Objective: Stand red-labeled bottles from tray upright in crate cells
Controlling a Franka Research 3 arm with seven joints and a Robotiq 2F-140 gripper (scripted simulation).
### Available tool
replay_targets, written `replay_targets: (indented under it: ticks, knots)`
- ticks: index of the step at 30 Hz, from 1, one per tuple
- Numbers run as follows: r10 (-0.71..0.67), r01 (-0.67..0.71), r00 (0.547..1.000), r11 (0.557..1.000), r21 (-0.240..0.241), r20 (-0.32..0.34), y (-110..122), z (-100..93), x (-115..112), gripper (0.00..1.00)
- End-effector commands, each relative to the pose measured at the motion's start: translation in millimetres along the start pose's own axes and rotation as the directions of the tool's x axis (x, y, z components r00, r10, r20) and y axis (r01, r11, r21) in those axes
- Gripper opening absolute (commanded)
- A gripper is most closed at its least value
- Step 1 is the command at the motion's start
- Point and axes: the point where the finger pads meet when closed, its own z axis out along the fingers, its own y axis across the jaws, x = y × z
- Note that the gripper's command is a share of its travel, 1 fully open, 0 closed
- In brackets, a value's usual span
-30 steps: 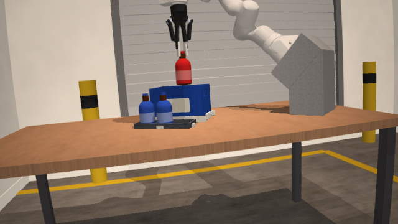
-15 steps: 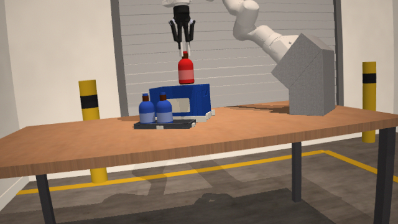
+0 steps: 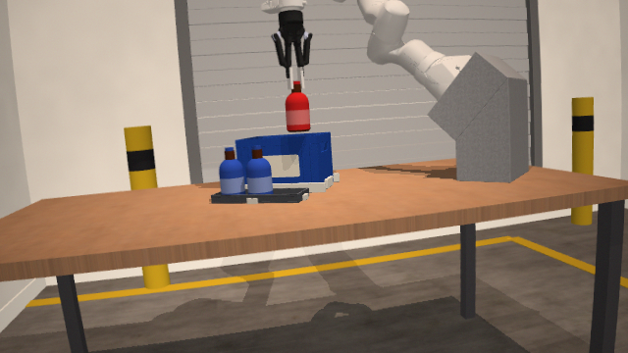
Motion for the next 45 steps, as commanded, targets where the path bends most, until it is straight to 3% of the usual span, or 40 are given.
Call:
replay_targets:
  ticks: [1, 45]
  knots:
    - [-0.026, 0.026, 1.0, 1.0, 0.011, 0.012, 1, -4.3, 0, 0.0]
    - [-0.026, 0.026, 1.0, 1.0, 0.011, 0.012, 66, -2.8, 63, 0.0]
